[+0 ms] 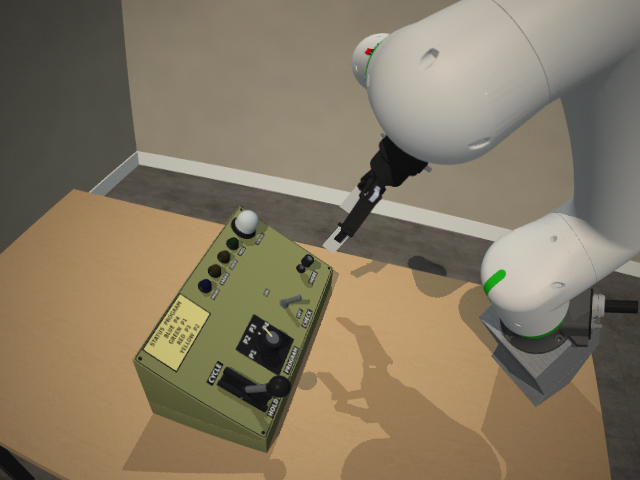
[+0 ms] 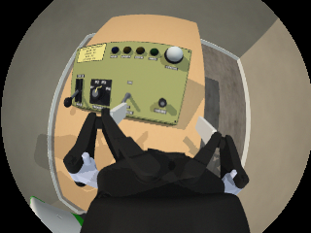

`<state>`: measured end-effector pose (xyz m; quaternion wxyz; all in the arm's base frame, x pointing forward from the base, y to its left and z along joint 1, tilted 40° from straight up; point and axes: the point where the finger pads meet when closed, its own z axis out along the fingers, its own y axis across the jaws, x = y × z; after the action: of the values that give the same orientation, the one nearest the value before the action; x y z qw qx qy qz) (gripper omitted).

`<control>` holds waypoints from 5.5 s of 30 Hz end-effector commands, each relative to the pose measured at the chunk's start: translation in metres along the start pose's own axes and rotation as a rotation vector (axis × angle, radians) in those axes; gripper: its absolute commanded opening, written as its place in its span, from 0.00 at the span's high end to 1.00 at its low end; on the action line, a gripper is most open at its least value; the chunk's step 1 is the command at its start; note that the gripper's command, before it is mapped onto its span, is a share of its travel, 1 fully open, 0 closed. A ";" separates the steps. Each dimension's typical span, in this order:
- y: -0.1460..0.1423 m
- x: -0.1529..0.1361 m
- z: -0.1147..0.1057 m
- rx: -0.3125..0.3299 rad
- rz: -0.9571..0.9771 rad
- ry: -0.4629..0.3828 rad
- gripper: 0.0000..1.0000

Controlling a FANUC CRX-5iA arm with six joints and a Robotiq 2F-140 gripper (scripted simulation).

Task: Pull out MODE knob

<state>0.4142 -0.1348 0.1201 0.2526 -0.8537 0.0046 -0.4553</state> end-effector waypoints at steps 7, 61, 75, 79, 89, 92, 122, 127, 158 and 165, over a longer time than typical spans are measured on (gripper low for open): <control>0.002 0.001 0.003 0.000 0.000 -0.004 0.56; 0.002 0.001 0.003 0.000 0.000 -0.004 0.56; 0.002 0.001 0.003 0.000 0.000 -0.004 0.56; 0.002 0.001 0.003 0.000 0.000 -0.004 0.56; 0.002 0.001 0.006 0.001 0.000 -0.004 0.56; 0.002 0.001 0.011 0.001 0.000 -0.004 0.56; 0.002 0.001 0.094 0.001 0.000 -0.004 0.56; 0.002 0.000 0.109 0.001 0.000 -0.004 0.56; 0.002 0.000 0.126 0.001 0.000 -0.004 0.56; 0.002 0.000 0.126 0.001 0.000 -0.004 0.56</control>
<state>0.5129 -0.0828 0.0619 0.2529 -0.8545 0.0038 -0.4537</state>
